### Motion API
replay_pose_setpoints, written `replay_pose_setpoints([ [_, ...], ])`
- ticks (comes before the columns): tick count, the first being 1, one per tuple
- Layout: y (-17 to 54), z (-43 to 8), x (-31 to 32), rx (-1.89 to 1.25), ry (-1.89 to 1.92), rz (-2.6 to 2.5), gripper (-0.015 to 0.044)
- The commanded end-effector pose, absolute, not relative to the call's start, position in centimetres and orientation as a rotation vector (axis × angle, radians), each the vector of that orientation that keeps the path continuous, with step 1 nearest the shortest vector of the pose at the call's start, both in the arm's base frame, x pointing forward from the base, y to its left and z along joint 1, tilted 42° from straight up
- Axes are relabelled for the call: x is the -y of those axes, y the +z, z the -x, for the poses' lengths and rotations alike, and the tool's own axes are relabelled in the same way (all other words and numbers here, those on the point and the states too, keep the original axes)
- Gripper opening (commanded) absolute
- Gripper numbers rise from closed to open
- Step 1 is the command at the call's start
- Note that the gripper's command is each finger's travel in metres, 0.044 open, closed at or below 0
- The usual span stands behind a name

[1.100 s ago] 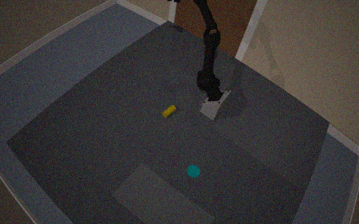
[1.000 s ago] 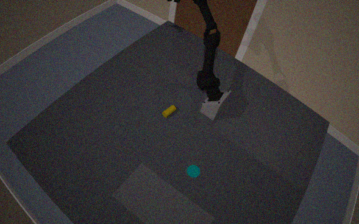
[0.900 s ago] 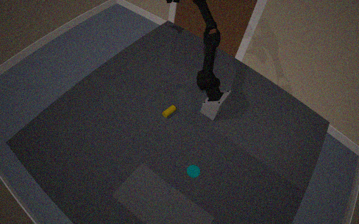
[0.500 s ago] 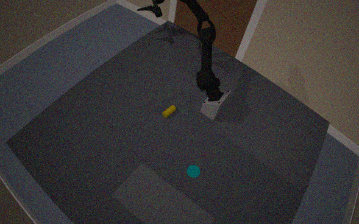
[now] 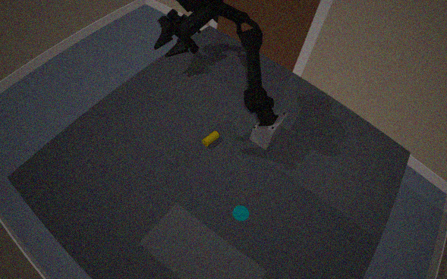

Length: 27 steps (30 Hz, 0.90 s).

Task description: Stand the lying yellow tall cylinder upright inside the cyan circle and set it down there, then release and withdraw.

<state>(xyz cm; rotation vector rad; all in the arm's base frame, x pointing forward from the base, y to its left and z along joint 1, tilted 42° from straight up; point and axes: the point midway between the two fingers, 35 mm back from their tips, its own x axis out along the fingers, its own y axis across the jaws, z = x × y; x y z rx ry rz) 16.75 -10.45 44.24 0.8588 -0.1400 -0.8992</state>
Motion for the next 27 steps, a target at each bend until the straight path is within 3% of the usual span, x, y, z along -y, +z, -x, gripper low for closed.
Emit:
replay_pose_setpoints([
  [1, 40.1, -19.4, 10.1, -0.072, -0.947, -0.675, 0.0309],
  [13, 26.6, -22.1, 9.6, -0.742, -0.962, -0.123, 0.0309],
  [27, 14.8, -17.7, 9.3, -1.459, -0.759, 0.381, 0.0309],
])
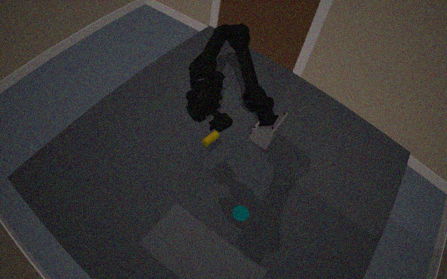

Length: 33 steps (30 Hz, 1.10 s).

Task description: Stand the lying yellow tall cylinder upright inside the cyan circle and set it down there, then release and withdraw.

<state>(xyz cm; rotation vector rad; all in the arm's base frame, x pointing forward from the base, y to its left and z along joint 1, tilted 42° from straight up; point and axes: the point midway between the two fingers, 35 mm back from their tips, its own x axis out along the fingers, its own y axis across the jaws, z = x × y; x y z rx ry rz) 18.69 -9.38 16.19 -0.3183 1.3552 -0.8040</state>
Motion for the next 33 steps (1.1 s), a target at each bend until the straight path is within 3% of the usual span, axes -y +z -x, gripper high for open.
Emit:
replay_pose_setpoints([
  [1, 14.8, -17.7, 9.3, -1.459, -0.759, 0.381, 0.0309],
  [8, 14.6, -17.8, 9.4, -1.460, -0.758, 0.381, 0.0309],
  [18, 7.1, -17.3, 16.2, -1.457, -0.760, 0.382, 0.0309],
  [24, 6.7, -17.0, 16.7, -1.456, -0.763, 0.385, 0.0309],
  [31, 6.7, -17.0, 16.7, -1.456, -0.763, 0.385, 0.0126],
  [33, 6.7, -17.0, 16.7, -1.456, -0.763, 0.385, 0.0105],
])
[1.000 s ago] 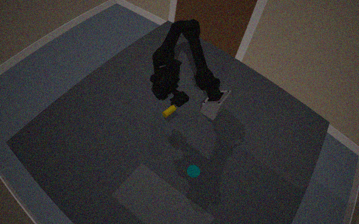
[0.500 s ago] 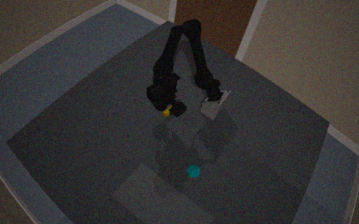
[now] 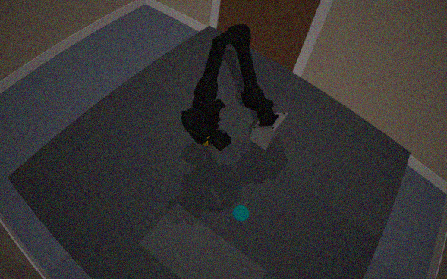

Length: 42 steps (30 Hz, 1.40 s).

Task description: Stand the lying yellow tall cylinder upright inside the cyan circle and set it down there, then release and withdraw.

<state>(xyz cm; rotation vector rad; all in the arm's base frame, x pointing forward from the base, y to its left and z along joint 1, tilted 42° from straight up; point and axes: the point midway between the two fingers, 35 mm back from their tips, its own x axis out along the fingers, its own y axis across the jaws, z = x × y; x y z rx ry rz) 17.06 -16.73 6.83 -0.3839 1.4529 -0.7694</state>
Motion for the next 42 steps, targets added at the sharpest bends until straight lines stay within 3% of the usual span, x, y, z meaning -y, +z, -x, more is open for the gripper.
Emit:
replay_pose_setpoints([
  [1, 6.7, -17.0, 16.7, -1.456, -0.763, 0.385, 0.0105],
  [42, 14.8, -17.8, 9.3, -1.460, -0.757, 0.383, 0.0105],
])
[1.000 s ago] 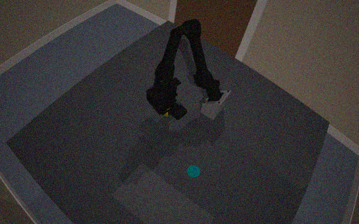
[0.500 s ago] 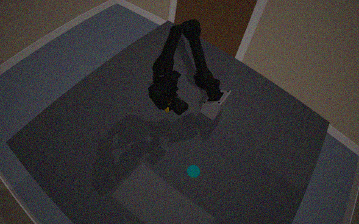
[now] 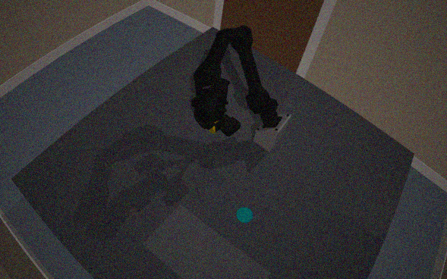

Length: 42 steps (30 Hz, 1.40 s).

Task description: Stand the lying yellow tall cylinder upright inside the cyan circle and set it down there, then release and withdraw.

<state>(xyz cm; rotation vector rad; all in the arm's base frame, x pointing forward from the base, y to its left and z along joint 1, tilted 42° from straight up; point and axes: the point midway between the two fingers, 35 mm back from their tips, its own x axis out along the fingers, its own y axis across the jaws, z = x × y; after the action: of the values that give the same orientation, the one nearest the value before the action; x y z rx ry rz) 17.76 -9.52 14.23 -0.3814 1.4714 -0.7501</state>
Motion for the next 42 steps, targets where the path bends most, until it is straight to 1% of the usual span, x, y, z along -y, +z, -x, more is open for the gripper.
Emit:
replay_pose_setpoints([
  [1, 14.8, -17.9, 9.3, -1.462, -0.753, 0.387, 0.0105],
  [42, 12.3, -27.1, 3.6, -1.630, -0.371, 0.731, 0.0105],
])
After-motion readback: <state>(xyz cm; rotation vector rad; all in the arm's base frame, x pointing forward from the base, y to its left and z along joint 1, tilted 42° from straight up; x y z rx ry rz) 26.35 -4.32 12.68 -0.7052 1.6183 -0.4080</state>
